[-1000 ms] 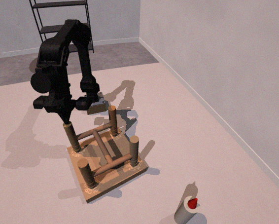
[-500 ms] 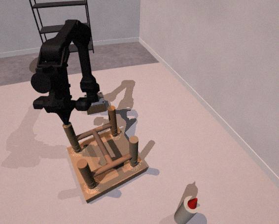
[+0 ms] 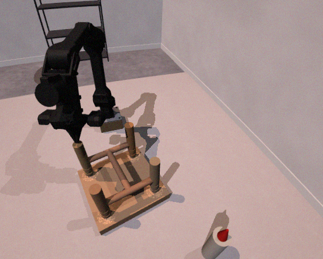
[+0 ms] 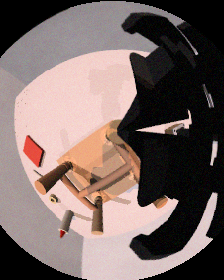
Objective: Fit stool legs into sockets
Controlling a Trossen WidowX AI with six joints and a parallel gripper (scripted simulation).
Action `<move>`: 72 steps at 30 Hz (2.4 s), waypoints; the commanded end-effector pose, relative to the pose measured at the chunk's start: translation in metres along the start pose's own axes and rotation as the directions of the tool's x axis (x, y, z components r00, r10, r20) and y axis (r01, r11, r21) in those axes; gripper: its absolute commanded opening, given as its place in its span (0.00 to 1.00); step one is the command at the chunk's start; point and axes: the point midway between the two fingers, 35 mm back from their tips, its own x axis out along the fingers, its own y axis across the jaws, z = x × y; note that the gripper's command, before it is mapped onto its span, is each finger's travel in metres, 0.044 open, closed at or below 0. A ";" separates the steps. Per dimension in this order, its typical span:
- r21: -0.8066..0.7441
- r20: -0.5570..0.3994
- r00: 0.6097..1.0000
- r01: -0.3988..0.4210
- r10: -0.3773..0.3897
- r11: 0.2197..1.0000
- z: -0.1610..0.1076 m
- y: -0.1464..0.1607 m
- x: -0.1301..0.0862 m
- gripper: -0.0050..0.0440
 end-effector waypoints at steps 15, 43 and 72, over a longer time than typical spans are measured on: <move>-0.006 0.010 1.000 -0.002 0.002 1.000 0.005 0.002 -0.019 0.10; -0.519 -0.046 0.988 -0.148 0.145 0.842 -0.081 0.147 -0.060 0.10; -0.519 -0.046 0.988 -0.148 0.145 0.842 -0.092 0.147 -0.020 0.10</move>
